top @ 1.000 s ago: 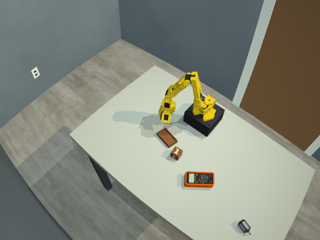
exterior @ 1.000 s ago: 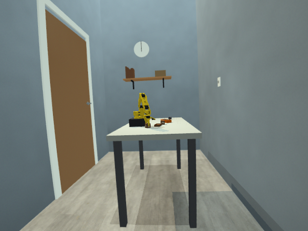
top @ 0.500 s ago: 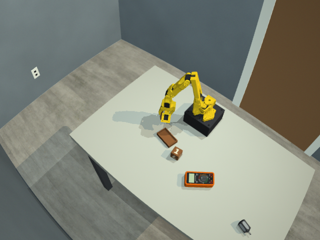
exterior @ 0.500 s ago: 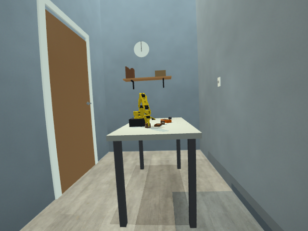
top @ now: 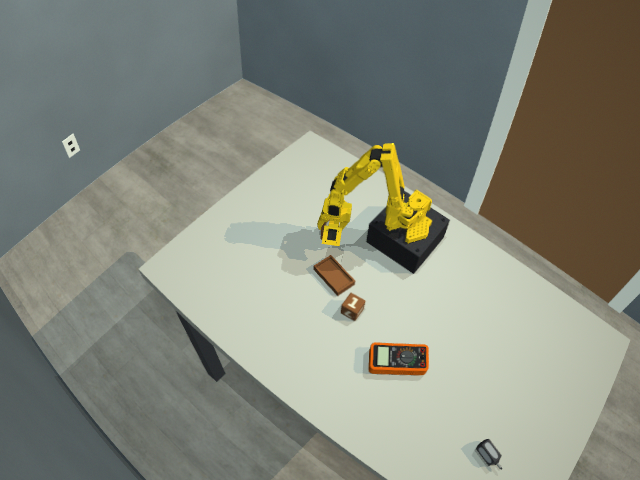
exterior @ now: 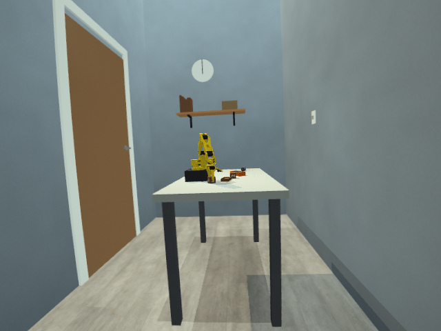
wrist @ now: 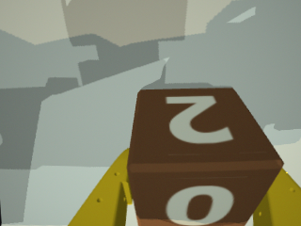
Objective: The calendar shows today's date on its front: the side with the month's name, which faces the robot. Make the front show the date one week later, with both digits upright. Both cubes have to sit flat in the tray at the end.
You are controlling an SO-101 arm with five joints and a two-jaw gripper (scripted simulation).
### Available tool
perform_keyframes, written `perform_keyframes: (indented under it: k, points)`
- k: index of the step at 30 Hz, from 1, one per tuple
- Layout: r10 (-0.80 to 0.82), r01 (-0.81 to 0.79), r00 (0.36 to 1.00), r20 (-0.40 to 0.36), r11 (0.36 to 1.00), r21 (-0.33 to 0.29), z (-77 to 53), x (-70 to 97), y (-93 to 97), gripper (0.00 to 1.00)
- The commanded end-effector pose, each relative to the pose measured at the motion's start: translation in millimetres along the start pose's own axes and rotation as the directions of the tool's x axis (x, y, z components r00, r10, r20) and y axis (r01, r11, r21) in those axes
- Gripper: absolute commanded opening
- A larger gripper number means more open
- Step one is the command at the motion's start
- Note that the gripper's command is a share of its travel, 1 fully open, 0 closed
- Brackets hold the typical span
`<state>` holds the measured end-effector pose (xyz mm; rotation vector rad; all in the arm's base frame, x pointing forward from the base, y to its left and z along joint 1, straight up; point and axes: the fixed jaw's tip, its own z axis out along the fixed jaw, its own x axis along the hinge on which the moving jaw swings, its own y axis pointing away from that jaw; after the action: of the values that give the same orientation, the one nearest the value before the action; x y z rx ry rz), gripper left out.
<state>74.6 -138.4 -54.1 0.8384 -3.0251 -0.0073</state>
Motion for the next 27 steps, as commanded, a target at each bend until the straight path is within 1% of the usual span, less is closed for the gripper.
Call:
perform_keyframes:
  k: [1, 8, 19, 23, 27]
  points:
    - [0.001, -0.001, 1.000, 0.002, 1.000, -0.015, 1.3, 1.0, 1.4, 0.08]
    - [0.001, -0.001, 1.000, 0.002, 1.000, -0.015, 1.3, 1.0, 1.4, 0.01]
    - [0.001, -0.001, 1.000, 0.002, 1.000, -0.015, 0.4, 1.0, 1.3, 0.00]
    - [0.001, -0.001, 1.000, 0.002, 1.000, -0.015, -4.7, 1.1, 0.7, 0.00]
    - [0.001, -0.001, 1.000, 0.002, 1.000, -0.015, -14.5, 1.1, 0.3, 0.00]
